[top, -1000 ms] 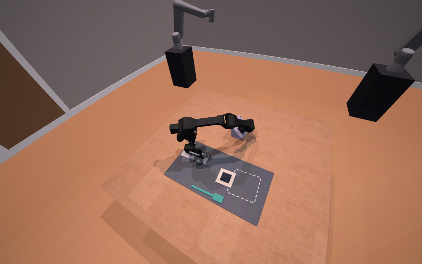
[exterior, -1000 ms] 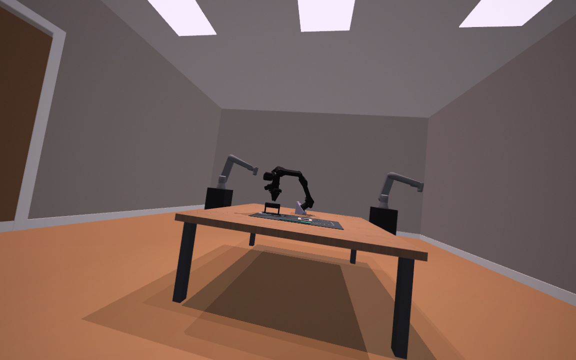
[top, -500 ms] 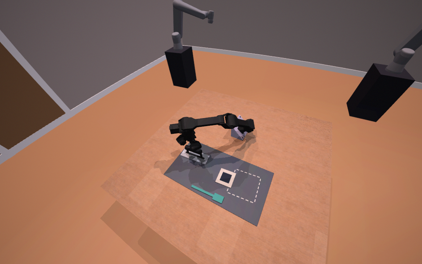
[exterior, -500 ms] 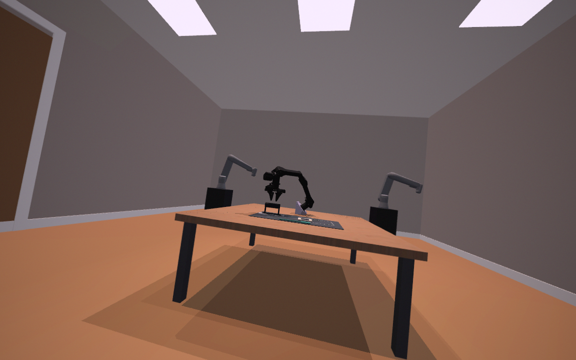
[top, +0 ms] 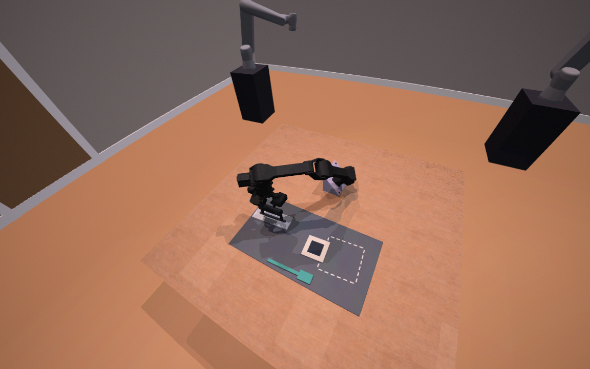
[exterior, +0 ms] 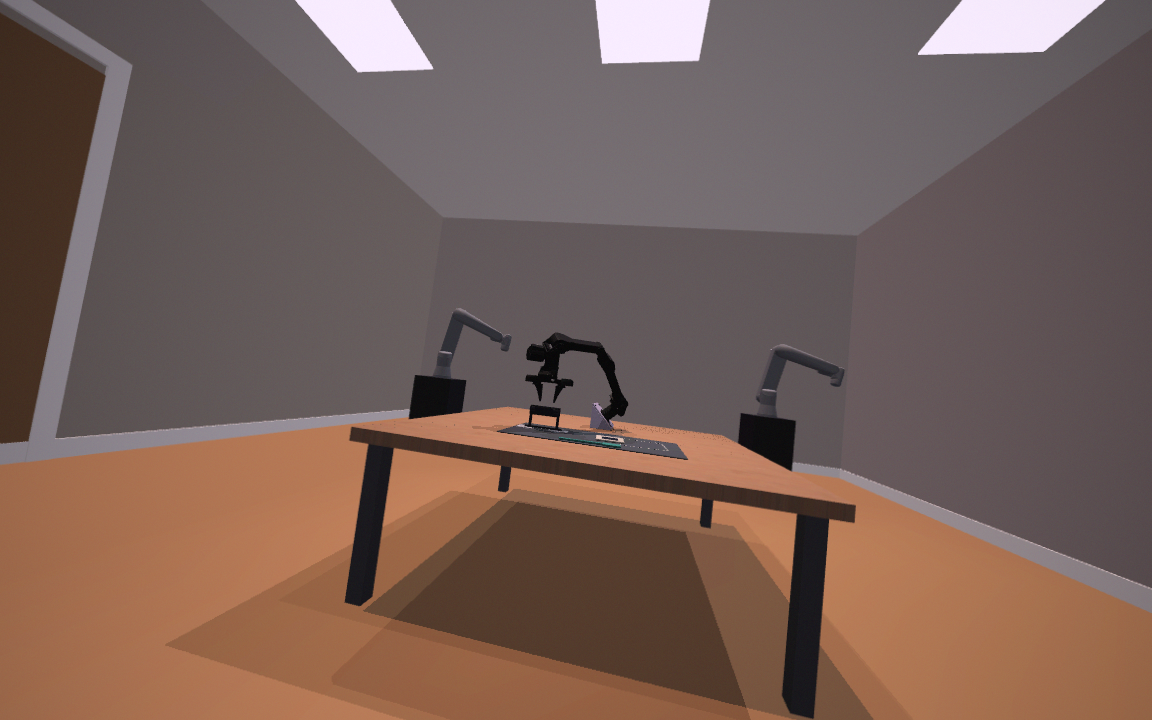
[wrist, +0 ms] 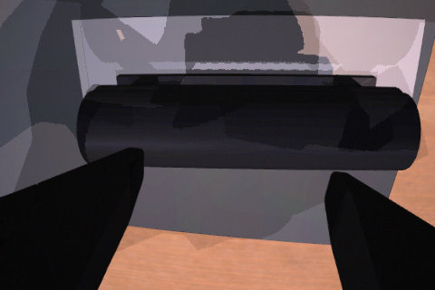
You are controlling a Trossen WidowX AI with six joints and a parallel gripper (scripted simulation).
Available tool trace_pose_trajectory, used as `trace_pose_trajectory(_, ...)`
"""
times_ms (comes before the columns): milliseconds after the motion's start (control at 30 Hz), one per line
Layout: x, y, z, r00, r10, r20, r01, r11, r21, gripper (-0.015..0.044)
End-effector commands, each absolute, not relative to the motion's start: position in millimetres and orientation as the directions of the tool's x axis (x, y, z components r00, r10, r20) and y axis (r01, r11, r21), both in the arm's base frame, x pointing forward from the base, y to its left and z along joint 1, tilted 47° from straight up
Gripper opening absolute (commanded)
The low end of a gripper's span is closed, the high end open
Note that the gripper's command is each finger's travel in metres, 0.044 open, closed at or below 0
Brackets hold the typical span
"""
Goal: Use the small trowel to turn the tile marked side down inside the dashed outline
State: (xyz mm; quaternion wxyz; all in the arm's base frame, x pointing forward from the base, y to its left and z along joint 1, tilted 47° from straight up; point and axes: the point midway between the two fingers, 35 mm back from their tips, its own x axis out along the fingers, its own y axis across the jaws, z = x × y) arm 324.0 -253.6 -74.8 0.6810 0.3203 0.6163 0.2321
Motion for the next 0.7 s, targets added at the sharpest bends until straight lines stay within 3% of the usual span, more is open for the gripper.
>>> trace_pose_trajectory(0, 323.3, -254.1, -75.2, 0.128, 0.709, -0.693, -0.055, 0.703, 0.709, 0.0270)
trace_pose_trajectory(667, 323.3, -254.2, -75.7, 0.128, 0.709, -0.693, -0.678, 0.573, 0.461, 0.0270)
